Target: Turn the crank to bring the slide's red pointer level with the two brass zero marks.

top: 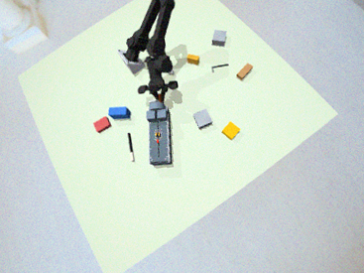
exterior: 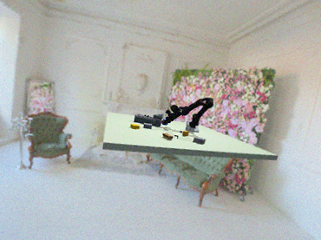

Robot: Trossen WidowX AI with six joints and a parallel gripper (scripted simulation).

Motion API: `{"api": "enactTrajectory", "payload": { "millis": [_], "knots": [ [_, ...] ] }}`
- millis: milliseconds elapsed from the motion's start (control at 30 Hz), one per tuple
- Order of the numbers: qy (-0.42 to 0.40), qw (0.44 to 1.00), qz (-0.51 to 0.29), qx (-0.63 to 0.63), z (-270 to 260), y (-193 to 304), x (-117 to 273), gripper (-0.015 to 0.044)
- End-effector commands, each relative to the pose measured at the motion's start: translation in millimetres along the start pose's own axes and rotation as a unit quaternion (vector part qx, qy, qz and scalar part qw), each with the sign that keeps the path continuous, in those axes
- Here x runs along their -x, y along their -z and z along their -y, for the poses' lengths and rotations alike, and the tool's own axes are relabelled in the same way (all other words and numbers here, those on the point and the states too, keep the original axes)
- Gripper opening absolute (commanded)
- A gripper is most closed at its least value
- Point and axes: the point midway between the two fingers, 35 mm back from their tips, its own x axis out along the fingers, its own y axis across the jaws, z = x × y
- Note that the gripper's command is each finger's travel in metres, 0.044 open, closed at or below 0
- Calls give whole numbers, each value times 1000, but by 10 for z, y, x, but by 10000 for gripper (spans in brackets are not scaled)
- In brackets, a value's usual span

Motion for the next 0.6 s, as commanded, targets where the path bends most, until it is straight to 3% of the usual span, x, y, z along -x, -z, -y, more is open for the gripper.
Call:
{"api": "enactTrajectory", "payload": {
  "millis": [0,567],
  "knots": [
    [12,1000,-3,-3,87,23,-23,0],
    [12,1000,-3,-3,136,24,-21,0]
  ]
}}
